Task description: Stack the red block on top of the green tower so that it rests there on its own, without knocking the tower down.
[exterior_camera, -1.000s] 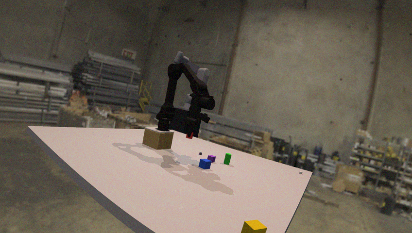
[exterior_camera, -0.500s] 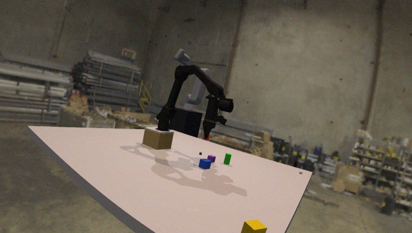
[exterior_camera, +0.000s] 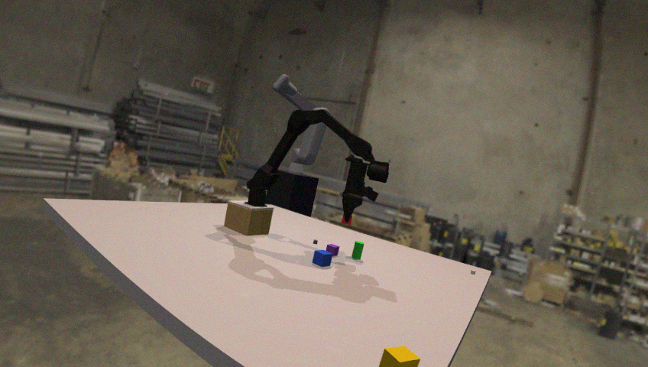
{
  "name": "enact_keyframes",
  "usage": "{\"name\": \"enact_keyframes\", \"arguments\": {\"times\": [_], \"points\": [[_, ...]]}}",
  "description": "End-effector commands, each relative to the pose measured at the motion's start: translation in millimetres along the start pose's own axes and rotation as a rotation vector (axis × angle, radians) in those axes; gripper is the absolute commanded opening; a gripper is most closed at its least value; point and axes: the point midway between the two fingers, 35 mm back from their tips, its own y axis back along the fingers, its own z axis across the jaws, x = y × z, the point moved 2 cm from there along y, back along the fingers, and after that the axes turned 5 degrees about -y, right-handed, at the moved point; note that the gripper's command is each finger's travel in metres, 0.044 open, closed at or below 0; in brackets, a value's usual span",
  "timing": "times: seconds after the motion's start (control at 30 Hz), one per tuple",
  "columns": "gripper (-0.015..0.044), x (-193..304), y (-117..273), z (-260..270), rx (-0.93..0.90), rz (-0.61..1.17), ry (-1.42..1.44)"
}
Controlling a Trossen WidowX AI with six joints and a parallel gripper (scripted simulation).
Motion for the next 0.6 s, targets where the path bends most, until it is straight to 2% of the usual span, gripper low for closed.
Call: {"name": "enact_keyframes", "arguments": {"times": [0.0, 0.4, 0.57], "points": [[0.0000, -16, 0, 14, -0.005, -0.006, -0.017], [0.0000, -58, -6, 64, -0.017, -0.007, -0.058], [0.0000, -62, -11, 69, -0.018, -0.007, -0.062]]}}
